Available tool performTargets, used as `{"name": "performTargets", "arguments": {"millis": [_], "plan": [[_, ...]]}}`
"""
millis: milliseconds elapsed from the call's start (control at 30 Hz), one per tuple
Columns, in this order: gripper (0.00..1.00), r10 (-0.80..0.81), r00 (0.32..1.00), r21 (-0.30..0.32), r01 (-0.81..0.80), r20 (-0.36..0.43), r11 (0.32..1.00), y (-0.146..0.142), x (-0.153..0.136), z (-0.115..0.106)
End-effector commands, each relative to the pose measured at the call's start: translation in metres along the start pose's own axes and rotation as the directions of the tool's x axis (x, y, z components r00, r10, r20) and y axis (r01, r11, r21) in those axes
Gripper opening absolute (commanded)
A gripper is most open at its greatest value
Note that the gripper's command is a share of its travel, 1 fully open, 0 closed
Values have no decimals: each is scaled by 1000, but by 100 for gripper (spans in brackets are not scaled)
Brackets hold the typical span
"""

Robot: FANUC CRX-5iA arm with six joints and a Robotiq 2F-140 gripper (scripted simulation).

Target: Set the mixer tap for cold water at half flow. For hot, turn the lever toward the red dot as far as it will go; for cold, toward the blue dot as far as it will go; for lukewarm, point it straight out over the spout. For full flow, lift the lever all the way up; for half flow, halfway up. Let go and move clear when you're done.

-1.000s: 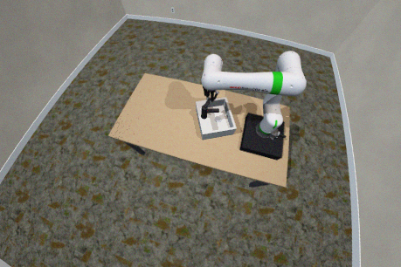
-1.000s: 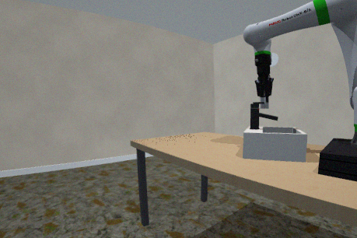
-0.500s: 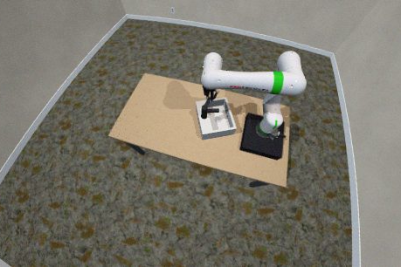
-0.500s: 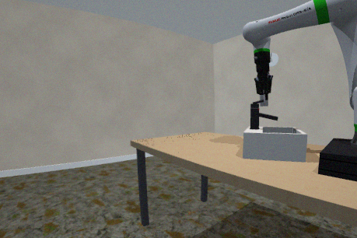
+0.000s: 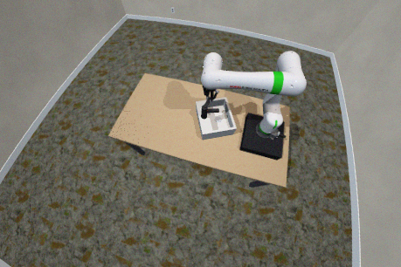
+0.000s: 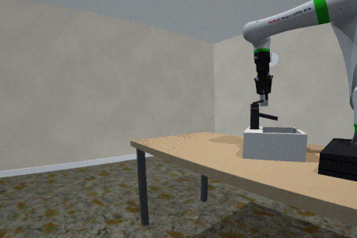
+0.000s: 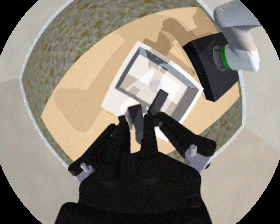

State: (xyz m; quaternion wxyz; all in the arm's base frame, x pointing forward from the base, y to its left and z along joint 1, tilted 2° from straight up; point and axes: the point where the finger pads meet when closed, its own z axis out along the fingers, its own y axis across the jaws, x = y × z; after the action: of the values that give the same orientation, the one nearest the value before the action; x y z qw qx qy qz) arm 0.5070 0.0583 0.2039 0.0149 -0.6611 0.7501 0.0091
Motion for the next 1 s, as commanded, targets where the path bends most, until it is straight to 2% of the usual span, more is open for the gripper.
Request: {"name": "performTargets", "arguments": {"millis": [0, 400, 433, 967], "plan": [[0, 0, 1000, 1, 0, 0, 1000, 0, 0, 0], [0, 0, 1000, 1, 0, 0, 1000, 0, 0, 0], [37, 0, 1000, 1, 0, 0, 1000, 0, 0, 0], [37, 0, 1000, 1, 0, 0, 1000, 0, 0, 0]]}}
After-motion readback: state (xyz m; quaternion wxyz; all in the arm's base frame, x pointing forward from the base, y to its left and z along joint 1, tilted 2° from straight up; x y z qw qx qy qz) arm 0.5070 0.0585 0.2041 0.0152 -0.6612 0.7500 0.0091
